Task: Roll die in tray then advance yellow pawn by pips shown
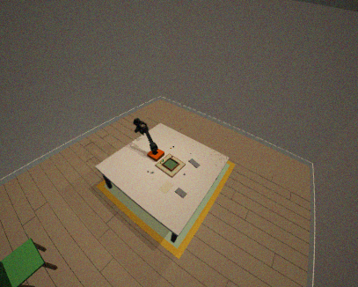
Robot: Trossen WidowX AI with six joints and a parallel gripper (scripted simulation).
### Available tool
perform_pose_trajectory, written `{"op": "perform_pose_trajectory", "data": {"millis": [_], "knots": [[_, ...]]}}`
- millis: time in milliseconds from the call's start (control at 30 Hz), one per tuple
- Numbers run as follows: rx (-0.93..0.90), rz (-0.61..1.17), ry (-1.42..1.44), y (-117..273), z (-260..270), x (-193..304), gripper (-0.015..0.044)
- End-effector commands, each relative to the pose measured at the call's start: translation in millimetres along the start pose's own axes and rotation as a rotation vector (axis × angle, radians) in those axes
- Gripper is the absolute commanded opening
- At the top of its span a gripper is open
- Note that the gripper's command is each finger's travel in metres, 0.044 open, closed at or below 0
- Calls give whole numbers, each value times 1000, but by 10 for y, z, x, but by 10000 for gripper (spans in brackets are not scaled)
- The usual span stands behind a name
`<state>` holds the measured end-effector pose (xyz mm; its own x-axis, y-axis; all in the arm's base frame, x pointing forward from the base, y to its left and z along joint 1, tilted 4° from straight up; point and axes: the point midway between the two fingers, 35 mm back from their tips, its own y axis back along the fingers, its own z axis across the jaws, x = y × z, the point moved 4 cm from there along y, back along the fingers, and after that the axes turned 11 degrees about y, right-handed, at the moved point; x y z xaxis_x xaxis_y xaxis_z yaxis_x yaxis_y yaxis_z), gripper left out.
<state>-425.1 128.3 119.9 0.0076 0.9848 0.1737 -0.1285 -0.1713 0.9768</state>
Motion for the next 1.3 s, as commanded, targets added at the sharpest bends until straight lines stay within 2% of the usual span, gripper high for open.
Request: {"op": "perform_pose_trajectory", "data": {"millis": [0, 133, 433, 767, 967, 1033, 1267], "knots": [[0, -1, -4, 1, 7, 13, 374], [-3, -16, -87, 10, 160, 275, 275], [-49, -62, -583, -253, 1033, 1504, 275], [-123, -101, -1220, -620, 2611, 2470, 275], [-178, -121, -1609, -845, 3766, 2679, 275], [-198, -98, -1719, -848, 3908, 2663, 275], [-271, -109, -2161, -1023, 5199, 2424, 275]]}}
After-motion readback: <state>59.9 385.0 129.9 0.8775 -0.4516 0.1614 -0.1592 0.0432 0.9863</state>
